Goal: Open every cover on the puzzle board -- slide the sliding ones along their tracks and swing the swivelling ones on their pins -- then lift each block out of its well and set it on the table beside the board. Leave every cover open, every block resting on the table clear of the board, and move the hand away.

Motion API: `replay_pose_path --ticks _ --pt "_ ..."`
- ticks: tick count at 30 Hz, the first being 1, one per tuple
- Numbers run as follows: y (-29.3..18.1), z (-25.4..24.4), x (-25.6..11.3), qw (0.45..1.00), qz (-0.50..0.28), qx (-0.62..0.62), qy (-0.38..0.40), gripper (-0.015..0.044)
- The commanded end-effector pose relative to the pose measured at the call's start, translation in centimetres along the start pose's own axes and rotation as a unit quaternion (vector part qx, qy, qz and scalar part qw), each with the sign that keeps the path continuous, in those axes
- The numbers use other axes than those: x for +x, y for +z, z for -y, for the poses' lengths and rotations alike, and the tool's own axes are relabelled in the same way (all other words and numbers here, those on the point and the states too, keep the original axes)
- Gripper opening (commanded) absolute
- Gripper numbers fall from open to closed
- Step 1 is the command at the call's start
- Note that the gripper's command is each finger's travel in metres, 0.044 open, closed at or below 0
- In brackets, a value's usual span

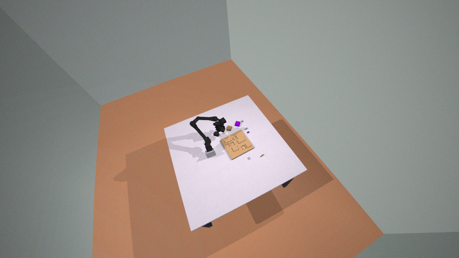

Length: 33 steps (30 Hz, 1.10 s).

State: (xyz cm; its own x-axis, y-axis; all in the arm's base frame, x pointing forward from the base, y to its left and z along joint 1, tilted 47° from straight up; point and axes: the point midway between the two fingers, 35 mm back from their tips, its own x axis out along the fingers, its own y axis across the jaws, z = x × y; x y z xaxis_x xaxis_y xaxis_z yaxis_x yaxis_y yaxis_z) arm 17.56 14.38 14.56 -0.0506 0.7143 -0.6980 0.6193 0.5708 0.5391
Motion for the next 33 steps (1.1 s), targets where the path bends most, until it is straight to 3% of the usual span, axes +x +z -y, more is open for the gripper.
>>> replay_pose_path --ticks 1,9,26,33 --pt "-0.1 -0.1 -1.5 1.0 -0.001 -0.001 0.004 0.044" --pt "-0.4 0.0 -3.2 1.0 -0.003 -0.001 0.007 0.044" --pt "5.9 -1.9 -4.4 0.989 0.012 0.149 -0.002 0.0" --pt "9.3 -2.3 -4.8 0.975 0.015 0.22 -0.002 0.0"
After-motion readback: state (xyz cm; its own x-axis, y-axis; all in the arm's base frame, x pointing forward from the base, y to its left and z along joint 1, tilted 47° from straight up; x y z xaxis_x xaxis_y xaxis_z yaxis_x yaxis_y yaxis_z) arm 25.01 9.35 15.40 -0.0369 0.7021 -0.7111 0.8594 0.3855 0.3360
